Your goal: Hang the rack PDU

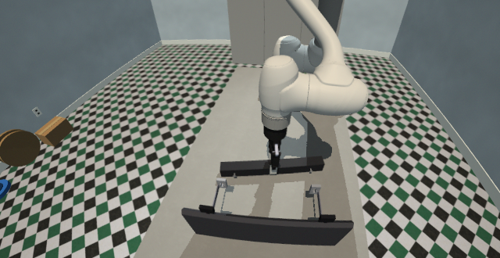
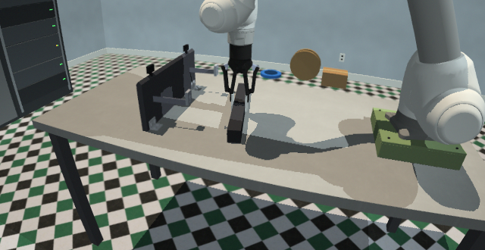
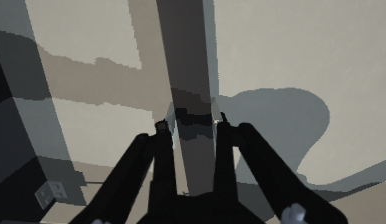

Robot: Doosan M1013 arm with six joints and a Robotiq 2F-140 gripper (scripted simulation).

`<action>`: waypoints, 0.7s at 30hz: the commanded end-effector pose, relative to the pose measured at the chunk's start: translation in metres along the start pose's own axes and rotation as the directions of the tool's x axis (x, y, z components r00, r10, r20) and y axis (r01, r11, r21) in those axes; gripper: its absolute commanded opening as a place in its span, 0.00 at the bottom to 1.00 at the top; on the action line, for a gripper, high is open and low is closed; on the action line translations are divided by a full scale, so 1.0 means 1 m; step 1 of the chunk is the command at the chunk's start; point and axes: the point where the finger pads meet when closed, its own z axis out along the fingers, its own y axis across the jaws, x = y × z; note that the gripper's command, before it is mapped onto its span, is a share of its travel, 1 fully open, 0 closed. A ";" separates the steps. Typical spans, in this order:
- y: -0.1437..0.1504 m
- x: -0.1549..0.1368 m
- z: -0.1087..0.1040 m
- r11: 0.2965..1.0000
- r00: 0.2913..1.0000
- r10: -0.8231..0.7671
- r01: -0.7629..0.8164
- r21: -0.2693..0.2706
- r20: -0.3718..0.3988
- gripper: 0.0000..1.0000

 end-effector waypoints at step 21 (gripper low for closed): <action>0.000 0.000 -0.021 1.000 1.000 0.000 0.000 0.000 0.000 0.00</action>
